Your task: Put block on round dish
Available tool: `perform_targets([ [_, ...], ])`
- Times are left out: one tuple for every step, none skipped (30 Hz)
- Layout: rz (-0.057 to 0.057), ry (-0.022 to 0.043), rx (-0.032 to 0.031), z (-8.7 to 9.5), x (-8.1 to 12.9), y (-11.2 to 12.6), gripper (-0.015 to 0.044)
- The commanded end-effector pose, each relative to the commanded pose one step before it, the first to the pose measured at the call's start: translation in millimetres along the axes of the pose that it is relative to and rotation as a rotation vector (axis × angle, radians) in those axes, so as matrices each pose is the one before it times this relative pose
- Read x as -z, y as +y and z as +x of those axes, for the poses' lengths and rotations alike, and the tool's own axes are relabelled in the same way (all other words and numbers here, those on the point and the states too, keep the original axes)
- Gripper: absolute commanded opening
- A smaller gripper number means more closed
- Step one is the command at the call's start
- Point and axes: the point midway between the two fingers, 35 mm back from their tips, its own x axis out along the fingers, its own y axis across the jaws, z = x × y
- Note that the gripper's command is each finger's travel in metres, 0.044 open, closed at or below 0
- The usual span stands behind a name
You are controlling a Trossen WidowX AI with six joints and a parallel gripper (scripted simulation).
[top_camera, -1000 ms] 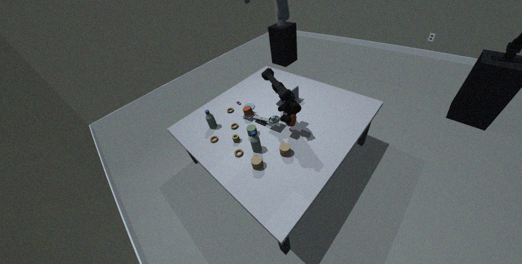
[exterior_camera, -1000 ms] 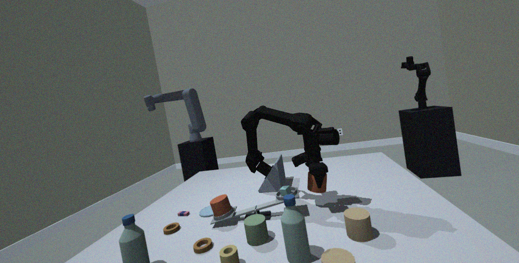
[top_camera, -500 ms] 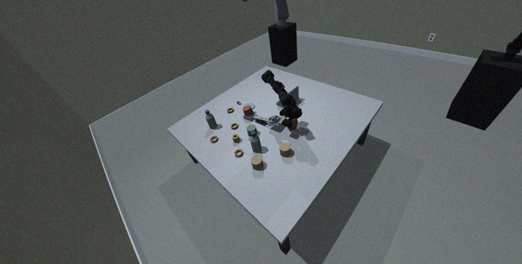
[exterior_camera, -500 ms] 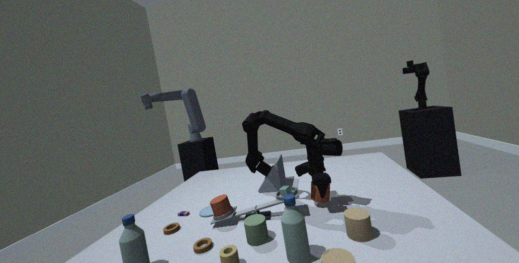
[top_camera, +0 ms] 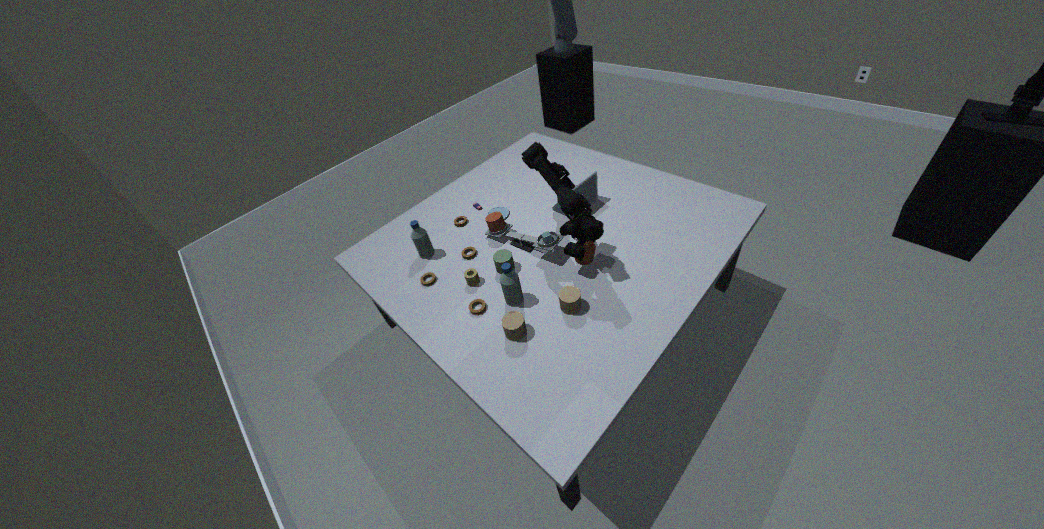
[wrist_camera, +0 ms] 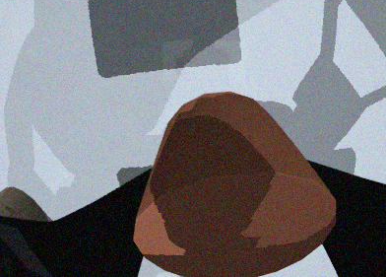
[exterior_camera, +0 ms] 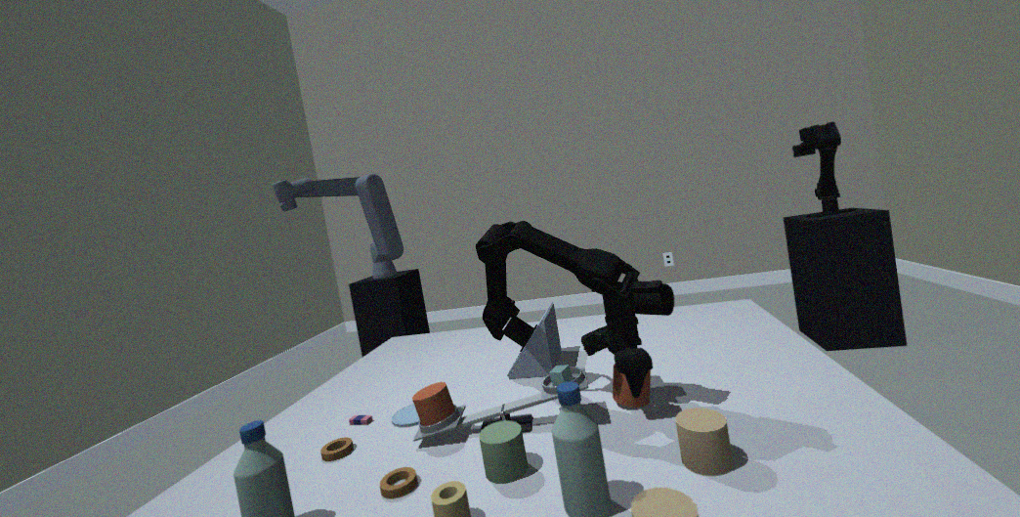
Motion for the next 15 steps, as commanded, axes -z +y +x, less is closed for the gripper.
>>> perform_targets([
  [0.0,0.0,0.0,0.0,0.0,0.0,0.0026],
  [0.0,0.0,0.0,0.0,0.0,0.0,0.0053],
  [0.0,0.0,0.0,0.0,0.0,0.0,0.0079],
  [0.0,0.0,0.0,0.0,0.0,0.0,0.0105],
  [0.0,0.0,0.0,0.0,0.0,0.0,0.0131],
  [0.0,0.0,0.0,0.0,0.0,0.0,0.0157],
  [0.0,0.0,0.0,0.0,0.0,0.0,0.0184],
  [0.0,0.0,0.0,0.0,0.0,0.0,0.021],
  [0.0,0.0,0.0,0.0,0.0,0.0,0.0236],
  [0.0,0.0,0.0,0.0,0.0,0.0,0.0263],
  [0.0,0.0,0.0,0.0,0.0,0.0,0.0289],
  [0.0,0.0,0.0,0.0,0.0,0.0,0.0315],
  [0.0,0.0,0.0,0.0,0.0,0.0,0.0341],
  [0.0,0.0,0.0,0.0,0.0,0.0,0.0368],
  [0.0,0.0,0.0,0.0,0.0,0.0,0.0394],
])
